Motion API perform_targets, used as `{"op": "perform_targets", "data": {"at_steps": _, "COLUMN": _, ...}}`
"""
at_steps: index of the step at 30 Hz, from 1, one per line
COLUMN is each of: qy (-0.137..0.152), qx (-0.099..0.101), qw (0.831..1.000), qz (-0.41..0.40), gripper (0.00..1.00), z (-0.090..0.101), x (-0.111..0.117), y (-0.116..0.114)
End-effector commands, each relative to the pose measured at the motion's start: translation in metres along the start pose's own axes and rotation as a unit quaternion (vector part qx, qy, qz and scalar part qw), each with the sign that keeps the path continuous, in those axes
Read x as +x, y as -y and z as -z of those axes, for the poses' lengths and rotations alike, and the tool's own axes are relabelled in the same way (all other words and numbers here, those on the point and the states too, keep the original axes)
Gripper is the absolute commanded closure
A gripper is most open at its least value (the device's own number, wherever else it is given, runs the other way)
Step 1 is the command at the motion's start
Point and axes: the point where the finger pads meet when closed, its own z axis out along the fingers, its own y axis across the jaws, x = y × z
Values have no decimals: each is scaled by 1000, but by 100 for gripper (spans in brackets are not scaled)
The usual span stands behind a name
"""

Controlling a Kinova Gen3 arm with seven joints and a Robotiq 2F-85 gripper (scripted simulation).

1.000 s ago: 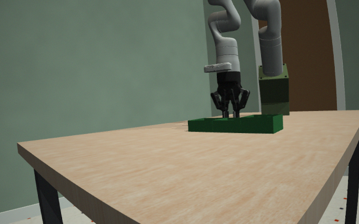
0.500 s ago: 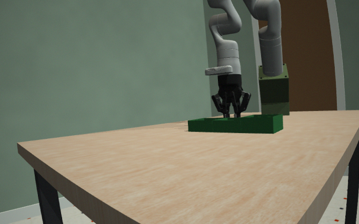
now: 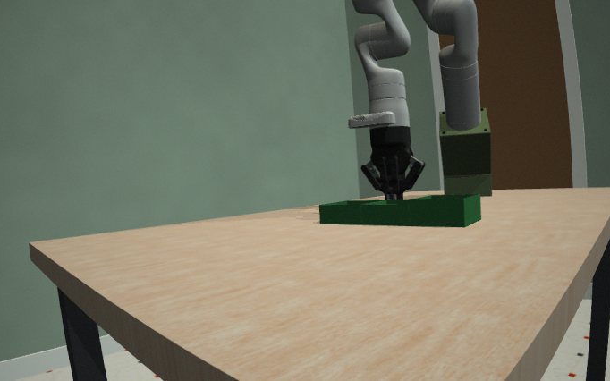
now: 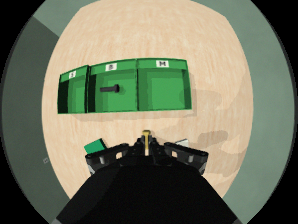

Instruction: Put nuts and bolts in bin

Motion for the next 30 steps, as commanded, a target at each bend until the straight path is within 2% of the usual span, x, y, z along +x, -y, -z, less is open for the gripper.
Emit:
{"op": "perform_targets", "data": {"at_steps": 1, "qy": 0, "qx": 0, "qw": 1000, "qz": 0, "gripper": 100, "z": 0, "x": 0, "y": 0}}
{"op": "perform_targets", "data": {"at_steps": 20, "qy": 0, "qx": 0, "qw": 1000, "qz": 0, "gripper": 100, "z": 0, "x": 0, "y": 0}}
{"op": "perform_targets", "data": {"at_steps": 24, "qy": 0, "qx": 0, "qw": 1000, "qz": 0, "gripper": 100, "z": 7, "x": 0, "y": 0}}
{"op": "perform_targets", "data": {"at_steps": 30, "qy": 0, "qx": 0, "qw": 1000, "qz": 0, "gripper": 100, "z": 27, "x": 0, "y": 0}}
